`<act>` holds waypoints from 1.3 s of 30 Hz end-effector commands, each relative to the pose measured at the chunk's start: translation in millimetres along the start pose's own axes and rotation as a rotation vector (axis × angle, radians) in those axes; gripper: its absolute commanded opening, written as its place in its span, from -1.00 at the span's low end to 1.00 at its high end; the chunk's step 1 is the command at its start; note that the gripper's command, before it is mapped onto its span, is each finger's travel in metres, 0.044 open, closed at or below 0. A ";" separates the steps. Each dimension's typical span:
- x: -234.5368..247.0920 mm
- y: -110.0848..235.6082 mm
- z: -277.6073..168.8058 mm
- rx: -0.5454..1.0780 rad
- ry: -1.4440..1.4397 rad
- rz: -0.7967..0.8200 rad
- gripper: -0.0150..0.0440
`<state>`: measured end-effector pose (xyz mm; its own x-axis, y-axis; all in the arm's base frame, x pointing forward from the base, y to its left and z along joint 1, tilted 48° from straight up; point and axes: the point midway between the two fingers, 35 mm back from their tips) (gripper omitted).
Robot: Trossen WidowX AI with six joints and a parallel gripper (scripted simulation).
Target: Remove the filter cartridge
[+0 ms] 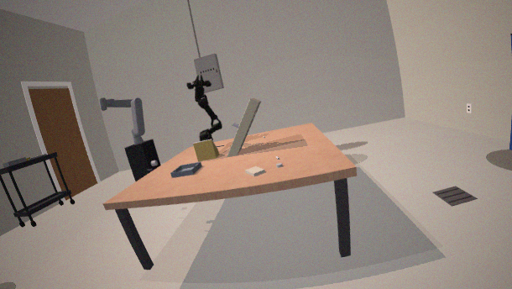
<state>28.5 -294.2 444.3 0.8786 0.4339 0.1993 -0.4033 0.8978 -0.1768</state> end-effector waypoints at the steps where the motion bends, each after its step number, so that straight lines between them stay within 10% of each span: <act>1: 16.3 -27.0 -54.9 0.209 -0.267 0.106 -0.16; 12: 52.4 -48.8 -148.1 0.581 -0.667 0.160 -0.16; 18: 104.5 -36.8 -230.9 1.053 -1.143 0.097 -0.16; 28: 198.2 37.8 -325.3 1.930 -1.768 -0.549 -0.16; 39: 203.8 43.9 -329.2 1.982 -1.793 -0.624 -0.16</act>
<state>272.1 -194.1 160.3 0.4853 -0.8573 0.1717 -0.8270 -0.3864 0.4085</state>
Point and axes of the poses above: the point midway between the two fingers, 35 mm back from their tips, its own y axis back along the fingers, its own x axis across the jaws, z = x × y, and after that the axes turned 13 degrees about y, right-handed
